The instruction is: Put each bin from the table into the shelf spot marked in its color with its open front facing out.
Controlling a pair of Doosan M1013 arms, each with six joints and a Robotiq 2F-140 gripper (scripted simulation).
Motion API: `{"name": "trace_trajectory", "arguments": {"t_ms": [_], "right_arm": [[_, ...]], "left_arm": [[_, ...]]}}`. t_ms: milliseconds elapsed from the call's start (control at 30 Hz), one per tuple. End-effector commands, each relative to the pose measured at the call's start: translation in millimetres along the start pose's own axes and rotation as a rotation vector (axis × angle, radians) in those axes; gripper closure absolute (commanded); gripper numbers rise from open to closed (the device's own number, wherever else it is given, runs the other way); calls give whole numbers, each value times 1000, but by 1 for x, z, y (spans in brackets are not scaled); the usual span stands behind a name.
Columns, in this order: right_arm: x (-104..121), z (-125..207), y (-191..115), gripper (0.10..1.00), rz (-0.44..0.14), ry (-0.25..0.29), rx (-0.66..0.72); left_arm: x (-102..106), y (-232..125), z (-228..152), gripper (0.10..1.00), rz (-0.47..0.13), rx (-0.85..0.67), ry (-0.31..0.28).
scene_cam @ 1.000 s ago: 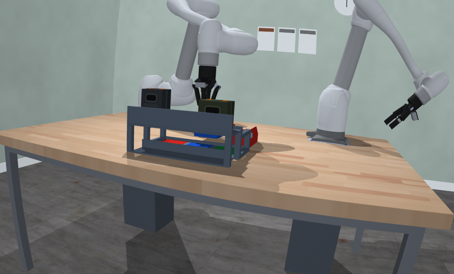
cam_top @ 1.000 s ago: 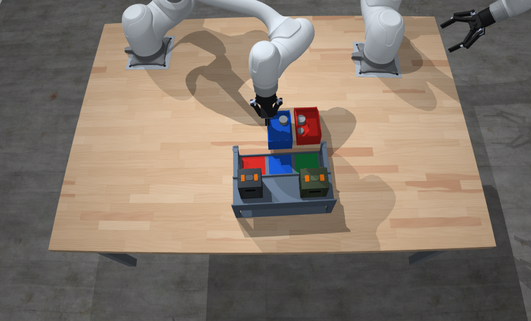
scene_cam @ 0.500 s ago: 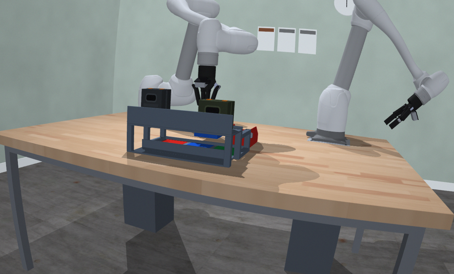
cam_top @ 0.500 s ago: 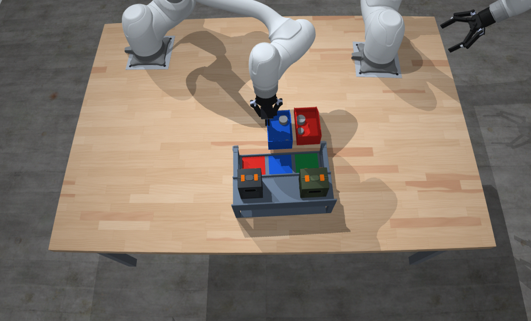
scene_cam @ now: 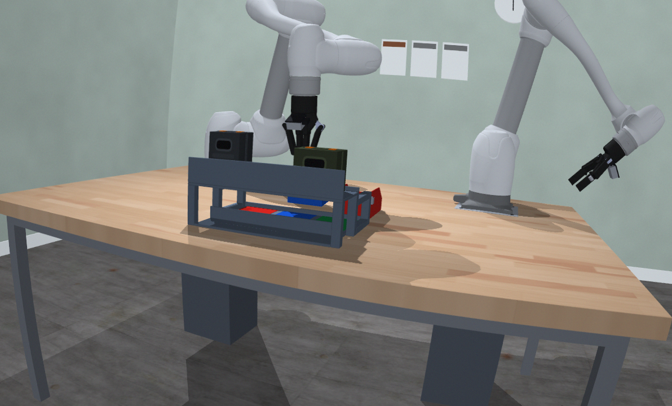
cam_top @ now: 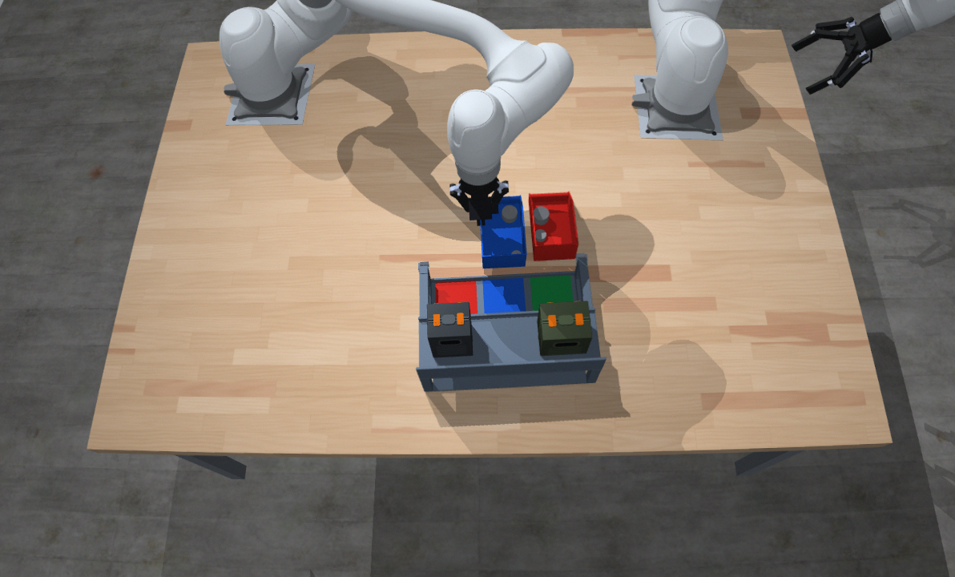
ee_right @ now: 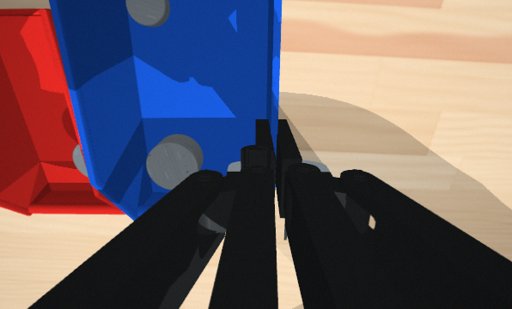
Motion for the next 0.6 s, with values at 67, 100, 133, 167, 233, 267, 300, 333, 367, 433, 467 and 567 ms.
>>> {"name": "trace_trajectory", "arguments": {"t_ms": [67,100,133,167,233,267,300,333,367,433,467,567], "right_arm": [[-4,-1,5,999,-36,-7,0],[-4,-2,6,999,-43,-9,0],[-5,-2,7,999,-50,-11,0],[-5,-2,8,999,-57,-12,0],[-6,-2,9,999,-69,-15,0],[-6,-3,10,999,-75,-16,0],[-7,-3,11,999,-81,-18,0],[-7,-3,11,999,-86,-19,0],[-7,-3,11,999,-86,-19,0],[-7,-3,12,999,-91,-20,0],[-8,-3,13,999,-96,-21,0],[-8,-4,14,999,-107,-24,0]], "left_arm": [[0,0,0,98,1,0,1],[0,0,0,98,1,0,1],[0,0,0,98,1,0,1],[0,0,0,98,1,0,1],[0,0,0,98,1,0,1],[0,0,0,98,1,0,1],[0,0,0,98,1,0,1],[0,0,0,98,1,0,1],[0,0,0,98,1,0,1],[0,0,0,98,1,0,1],[0,0,0,98,1,0,1],[0,0,0,98,1,0,1]]}}
Point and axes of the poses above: on each arm, the point where the finger pads meet when closed, its own x axis out along the fingers, its own z axis across the jaws, y = z × x, the point moved 9 cm from there along -x, back along the fingers, and after that the axes turned 14 degrees about x, right-handed, at the moved point
